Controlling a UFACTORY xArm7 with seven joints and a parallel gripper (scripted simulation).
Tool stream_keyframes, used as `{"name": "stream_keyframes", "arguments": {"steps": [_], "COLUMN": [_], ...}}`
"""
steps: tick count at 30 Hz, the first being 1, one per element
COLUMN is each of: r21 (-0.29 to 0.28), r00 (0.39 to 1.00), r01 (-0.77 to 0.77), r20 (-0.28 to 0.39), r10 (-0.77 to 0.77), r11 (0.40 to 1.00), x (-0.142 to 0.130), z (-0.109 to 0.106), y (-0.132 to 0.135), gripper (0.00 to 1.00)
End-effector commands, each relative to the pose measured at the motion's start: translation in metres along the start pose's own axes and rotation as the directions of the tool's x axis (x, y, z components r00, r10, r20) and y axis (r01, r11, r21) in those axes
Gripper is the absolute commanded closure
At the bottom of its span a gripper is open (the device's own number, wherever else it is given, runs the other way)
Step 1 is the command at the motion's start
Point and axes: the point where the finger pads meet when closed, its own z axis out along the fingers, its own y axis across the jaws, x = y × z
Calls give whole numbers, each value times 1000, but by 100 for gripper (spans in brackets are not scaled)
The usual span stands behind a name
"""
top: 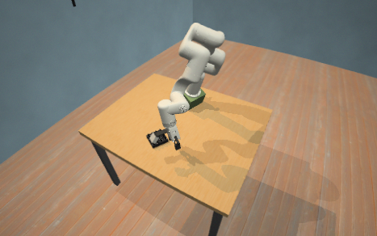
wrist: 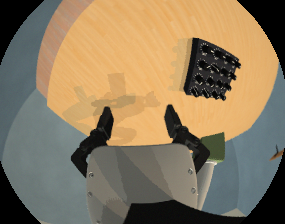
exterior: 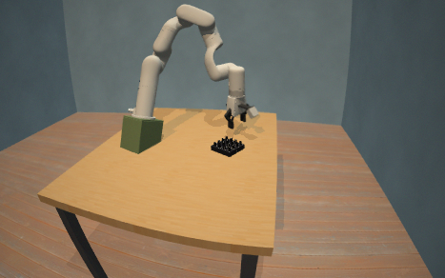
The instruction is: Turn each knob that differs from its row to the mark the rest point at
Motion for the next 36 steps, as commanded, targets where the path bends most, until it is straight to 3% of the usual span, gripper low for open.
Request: {"name": "stream_keyframes", "arguments": {"steps": [1,4,7,16,19,30,33,36], "r21": [4,4,-29,-29,-59,-59,-82,-82], "r00": [1000,1000,999,999,997,997,995,995], "r01": [8,8,36,36,57,57,74,74], "r20": [-2,-2,-29,-29,-47,-47,-57,-57], "r10": [-8,-8,-37,-37,-60,-60,-79,-79], "r11": [1000,1000,999,999,997,997,994,994], "x": [0,0,17,17,28,28,34,34], "z": [-1,-1,-9,-9,-17,-17,-23,-23], "y": [-3,-3,37,37,71,71,97,97], "gripper": [0,0,0,0,0,0,0,0]}}
